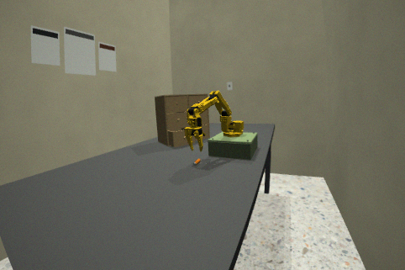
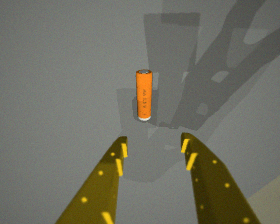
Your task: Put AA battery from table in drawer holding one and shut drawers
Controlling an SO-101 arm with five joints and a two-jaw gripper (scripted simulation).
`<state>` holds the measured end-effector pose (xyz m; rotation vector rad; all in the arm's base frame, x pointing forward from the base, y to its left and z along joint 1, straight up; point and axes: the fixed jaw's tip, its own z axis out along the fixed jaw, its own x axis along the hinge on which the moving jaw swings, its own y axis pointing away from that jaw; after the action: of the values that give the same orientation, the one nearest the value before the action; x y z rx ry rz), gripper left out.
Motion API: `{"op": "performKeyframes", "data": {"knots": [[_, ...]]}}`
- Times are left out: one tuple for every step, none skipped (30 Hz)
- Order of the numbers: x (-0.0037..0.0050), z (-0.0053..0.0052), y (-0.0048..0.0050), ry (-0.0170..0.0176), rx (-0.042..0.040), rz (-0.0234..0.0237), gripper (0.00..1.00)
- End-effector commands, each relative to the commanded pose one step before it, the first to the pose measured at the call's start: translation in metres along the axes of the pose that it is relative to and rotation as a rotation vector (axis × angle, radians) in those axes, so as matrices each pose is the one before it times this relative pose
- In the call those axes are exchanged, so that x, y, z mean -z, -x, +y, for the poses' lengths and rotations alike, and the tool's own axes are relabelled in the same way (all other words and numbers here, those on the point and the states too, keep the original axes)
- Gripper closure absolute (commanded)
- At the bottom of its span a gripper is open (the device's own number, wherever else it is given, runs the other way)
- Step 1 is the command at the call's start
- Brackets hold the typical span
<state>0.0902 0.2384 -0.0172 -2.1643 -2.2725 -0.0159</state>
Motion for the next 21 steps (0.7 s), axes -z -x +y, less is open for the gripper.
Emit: {"op": "performKeyframes", "data": {"knots": [[-0.008043, -0.00265, 0.000494, -0.00502, 0.01653, -0.00915, 0.79], [-0.001248, -0.00001, 0.000032, 0.00000, 0.00000, -0.00001, 0.79], [-0.001245, -0.00002, 0.000036, 0.00000, 0.00000, 0.00001, 0.79], [-0.000001, 0.00000, 0.000001, 0.00000, 0.00000, -0.00001, 0.79], [0.000001, 0.00000, -0.000001, 0.00000, 0.00000, 0.00001, 0.79], [-0.000001, 0.00000, 0.000001, 0.00000, 0.00000, -0.00001, 0.79], [0.000000, 0.00000, 0.000000, 0.00000, 0.00000, 0.00000, 0.79], [0.000000, 0.00000, 0.000000, 0.00000, 0.00000, 0.00000, 0.79], [-0.000316, -0.00018, 0.000138, 0.00000, 0.00000, 0.00001, 0.79], [-0.000317, -0.00018, 0.000141, 0.00000, 0.00000, -0.00001, 0.79], [-0.000315, -0.00018, 0.000140, 0.00000, 0.00000, 0.00001, 0.79], [-0.000316, -0.00018, 0.000143, 0.00000, 0.00000, -0.00001, 0.79], [-0.000314, -0.00018, 0.000142, 0.00000, 0.00000, 0.00001, 0.79], [-0.000315, -0.00018, 0.000146, 0.00000, 0.00000, -0.00001, 0.79], [-0.000313, -0.00018, 0.000145, 0.00000, 0.00000, 0.00001, 0.79], [-0.000314, -0.00018, 0.000148, 0.00000, 0.00000, -0.00001, 0.79], [-0.000312, -0.00018, 0.000147, 0.00000, 0.00000, 0.00001, 0.79], [-0.000313, -0.00018, 0.000150, 0.00000, 0.00000, -0.00001, 0.79], [-0.000311, -0.00018, 0.000149, 0.00000, 0.00000, 0.00001, 0.79], [-0.000312, -0.00018, 0.000153, 0.00000, 0.00000, -0.00001, 0.79], [-0.000310, -0.00018, 0.000152, 0.00000, 0.00000, 0.00001, 0.79]]}}
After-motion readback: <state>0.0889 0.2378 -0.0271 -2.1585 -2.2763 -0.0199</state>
